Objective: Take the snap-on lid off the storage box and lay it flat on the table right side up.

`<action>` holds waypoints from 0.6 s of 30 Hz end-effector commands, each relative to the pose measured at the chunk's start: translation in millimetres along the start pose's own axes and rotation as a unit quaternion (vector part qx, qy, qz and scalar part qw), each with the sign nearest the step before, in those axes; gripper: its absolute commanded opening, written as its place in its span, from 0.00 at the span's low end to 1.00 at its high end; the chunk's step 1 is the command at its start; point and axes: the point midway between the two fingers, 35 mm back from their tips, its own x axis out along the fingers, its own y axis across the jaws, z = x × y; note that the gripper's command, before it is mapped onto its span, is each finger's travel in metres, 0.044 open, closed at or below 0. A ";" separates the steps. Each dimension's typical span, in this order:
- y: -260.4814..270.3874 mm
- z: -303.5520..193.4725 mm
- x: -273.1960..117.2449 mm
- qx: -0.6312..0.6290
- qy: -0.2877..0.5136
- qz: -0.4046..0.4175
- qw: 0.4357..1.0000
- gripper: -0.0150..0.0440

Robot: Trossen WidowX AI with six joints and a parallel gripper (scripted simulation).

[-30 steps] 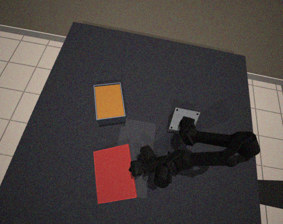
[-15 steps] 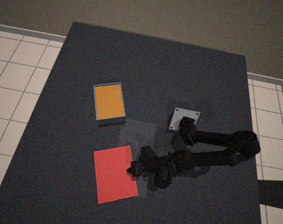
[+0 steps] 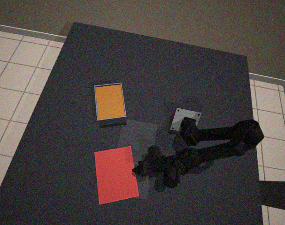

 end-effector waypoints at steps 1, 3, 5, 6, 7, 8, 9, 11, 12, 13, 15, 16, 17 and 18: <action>-6.9 1.9 -6.7 0.002 -0.003 -0.001 1.000 1.00; -9.5 1.9 -9.8 0.002 -0.003 -0.001 1.000 1.00; -12.0 1.8 -12.8 0.002 -0.003 -0.001 1.000 1.00; -13.3 1.8 -14.4 0.002 -0.003 -0.001 1.000 1.00; -14.6 1.8 -15.9 0.002 -0.003 -0.001 1.000 1.00; -15.8 1.8 -17.5 0.002 -0.003 -0.001 1.000 1.00; -17.1 1.8 -19.0 0.003 -0.003 -0.001 1.000 1.00; -19.7 1.8 -22.2 0.003 -0.003 -0.001 1.000 1.00; -20.9 1.7 -23.7 0.003 -0.003 -0.001 1.000 1.00; -22.2 1.7 -25.3 0.003 -0.003 -0.001 1.000 1.00; -24.8 1.7 -28.4 0.003 -0.003 -0.001 1.000 1.00; -25.4 1.7 -29.1 0.003 -0.003 -0.002 1.000 1.00; -24.6 1.4 -28.8 0.003 -0.003 -0.001 1.000 1.00; -22.8 0.8 -28.6 0.003 -0.003 -0.001 1.000 1.00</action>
